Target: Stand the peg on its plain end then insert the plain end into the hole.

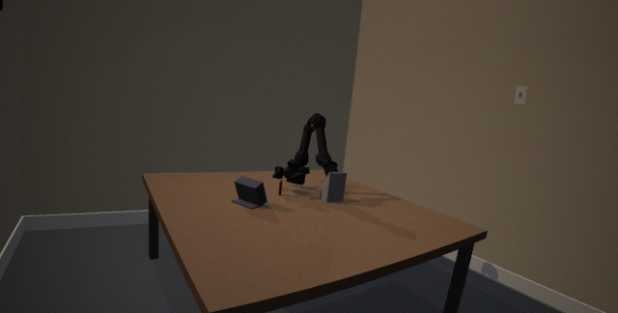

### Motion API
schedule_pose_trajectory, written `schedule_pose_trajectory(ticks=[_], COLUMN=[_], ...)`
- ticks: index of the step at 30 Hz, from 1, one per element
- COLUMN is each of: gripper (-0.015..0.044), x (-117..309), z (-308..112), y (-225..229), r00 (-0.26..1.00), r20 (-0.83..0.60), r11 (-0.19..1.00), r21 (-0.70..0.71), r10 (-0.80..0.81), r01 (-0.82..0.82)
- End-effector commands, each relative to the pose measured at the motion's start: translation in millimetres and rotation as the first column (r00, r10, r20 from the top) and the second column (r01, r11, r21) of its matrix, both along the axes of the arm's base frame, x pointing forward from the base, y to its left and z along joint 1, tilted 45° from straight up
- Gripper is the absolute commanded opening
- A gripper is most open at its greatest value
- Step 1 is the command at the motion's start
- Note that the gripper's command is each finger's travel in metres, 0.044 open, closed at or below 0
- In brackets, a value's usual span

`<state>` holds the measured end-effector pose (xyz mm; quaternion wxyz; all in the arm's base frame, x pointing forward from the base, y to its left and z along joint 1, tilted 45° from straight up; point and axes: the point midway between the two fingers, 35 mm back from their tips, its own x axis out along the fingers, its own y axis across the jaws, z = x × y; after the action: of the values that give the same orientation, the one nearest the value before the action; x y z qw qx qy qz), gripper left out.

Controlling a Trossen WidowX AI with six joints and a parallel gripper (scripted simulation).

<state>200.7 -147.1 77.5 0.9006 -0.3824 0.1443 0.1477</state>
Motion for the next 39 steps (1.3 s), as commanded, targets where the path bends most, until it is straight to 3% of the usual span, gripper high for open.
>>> schedule_pose_trajectory(ticks=[1,14,21,31,39], gripper=[0.0440,0.0440,0.0440,0.0440,0.0440], x=[8,8,5,13,14], z=[23,92,98,75,54], y=[17,94,102,92,84], r00=[1.000,1.000,1.000,0.963,0.860], r20=[-0.023,0.014,0.025,-0.231,-0.453], r11=[1.000,1.000,1.000,0.978,0.939], r21=[-0.011,-0.004,0.007,0.122,0.124], r10=[0.008,-0.009,-0.014,-0.138,-0.234], r01=[-0.009,0.009,0.014,0.170,0.321])
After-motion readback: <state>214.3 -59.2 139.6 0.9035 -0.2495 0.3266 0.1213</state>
